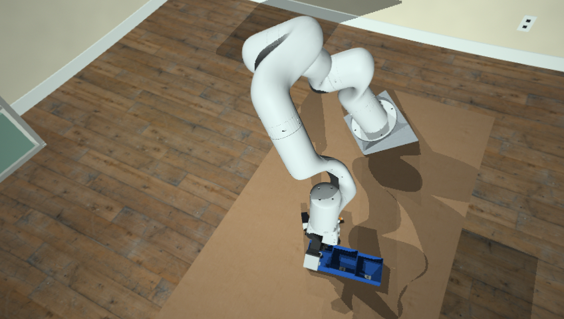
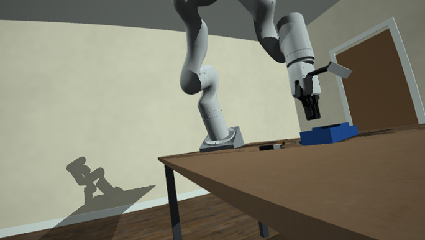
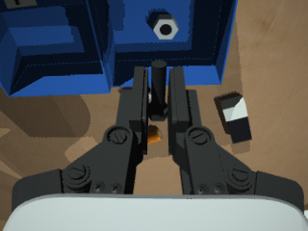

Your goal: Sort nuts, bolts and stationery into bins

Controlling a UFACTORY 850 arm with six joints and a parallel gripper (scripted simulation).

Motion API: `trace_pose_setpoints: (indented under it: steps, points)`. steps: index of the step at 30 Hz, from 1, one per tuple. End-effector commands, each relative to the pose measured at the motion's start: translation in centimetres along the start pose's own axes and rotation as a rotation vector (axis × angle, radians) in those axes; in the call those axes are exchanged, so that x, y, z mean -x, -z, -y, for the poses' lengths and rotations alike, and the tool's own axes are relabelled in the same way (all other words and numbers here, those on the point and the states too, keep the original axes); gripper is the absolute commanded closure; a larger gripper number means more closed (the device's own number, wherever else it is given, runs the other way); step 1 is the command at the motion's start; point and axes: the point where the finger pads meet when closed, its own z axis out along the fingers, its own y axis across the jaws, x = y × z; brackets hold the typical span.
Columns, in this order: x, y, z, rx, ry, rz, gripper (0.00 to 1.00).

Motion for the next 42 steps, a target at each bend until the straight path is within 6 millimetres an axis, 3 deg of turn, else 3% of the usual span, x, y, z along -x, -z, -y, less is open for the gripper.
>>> trace_pose_setpoints:
  steps: [1,42]
  points:
    - [-0.72,-0.03,-0.49,0.0,-0.157,0.0,1.0]
    - [-0.76,-0.03,-0.54,-0.013,-1.05,0.042,1.0]
